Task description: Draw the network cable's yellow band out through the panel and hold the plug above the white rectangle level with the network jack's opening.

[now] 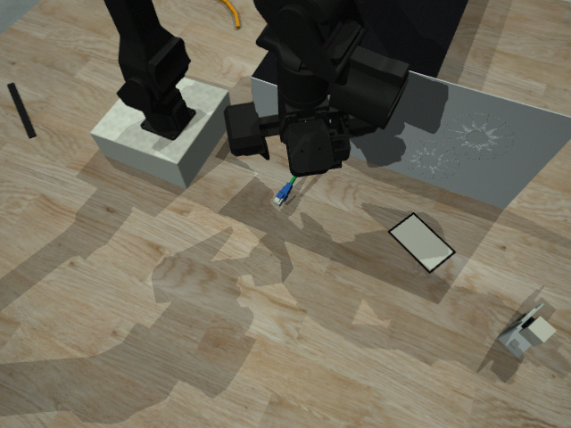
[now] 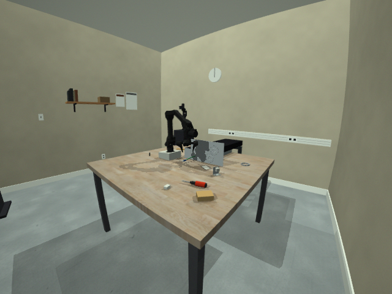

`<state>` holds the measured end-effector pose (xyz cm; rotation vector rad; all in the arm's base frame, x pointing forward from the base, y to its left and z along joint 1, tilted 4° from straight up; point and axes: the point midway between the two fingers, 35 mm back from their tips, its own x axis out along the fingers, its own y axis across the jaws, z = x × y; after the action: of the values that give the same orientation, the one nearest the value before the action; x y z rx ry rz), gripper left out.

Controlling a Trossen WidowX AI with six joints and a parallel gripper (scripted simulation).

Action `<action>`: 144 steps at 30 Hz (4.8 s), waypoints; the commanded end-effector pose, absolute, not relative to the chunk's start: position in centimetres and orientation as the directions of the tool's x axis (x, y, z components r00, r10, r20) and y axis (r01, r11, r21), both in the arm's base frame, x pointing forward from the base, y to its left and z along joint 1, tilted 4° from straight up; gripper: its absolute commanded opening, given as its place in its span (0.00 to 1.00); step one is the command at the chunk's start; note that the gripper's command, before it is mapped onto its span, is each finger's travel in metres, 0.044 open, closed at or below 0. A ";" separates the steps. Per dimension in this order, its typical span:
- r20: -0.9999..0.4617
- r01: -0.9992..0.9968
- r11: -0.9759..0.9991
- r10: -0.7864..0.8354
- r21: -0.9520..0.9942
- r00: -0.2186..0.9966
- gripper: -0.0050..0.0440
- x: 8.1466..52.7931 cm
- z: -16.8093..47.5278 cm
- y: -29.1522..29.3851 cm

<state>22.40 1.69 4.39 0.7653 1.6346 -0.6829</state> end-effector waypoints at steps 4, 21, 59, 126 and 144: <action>-0.994 0.918 0.391 0.058 -0.067 -0.097 1.00 22.2 5.2 1.9; -0.998 0.995 0.082 -0.014 -0.064 -0.063 1.00 21.8 5.5 2.0; -0.997 0.994 0.082 -0.012 -0.073 -0.072 1.00 21.3 -2.9 2.0; -0.999 0.996 0.083 -0.007 -0.037 -0.037 0.06 23.3 -1.7 2.0; -0.999 0.996 0.083 -0.016 -0.046 -0.045 0.00 23.4 -1.9 -1.4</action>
<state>22.36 1.76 -2.55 1.1285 1.3729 -1.1450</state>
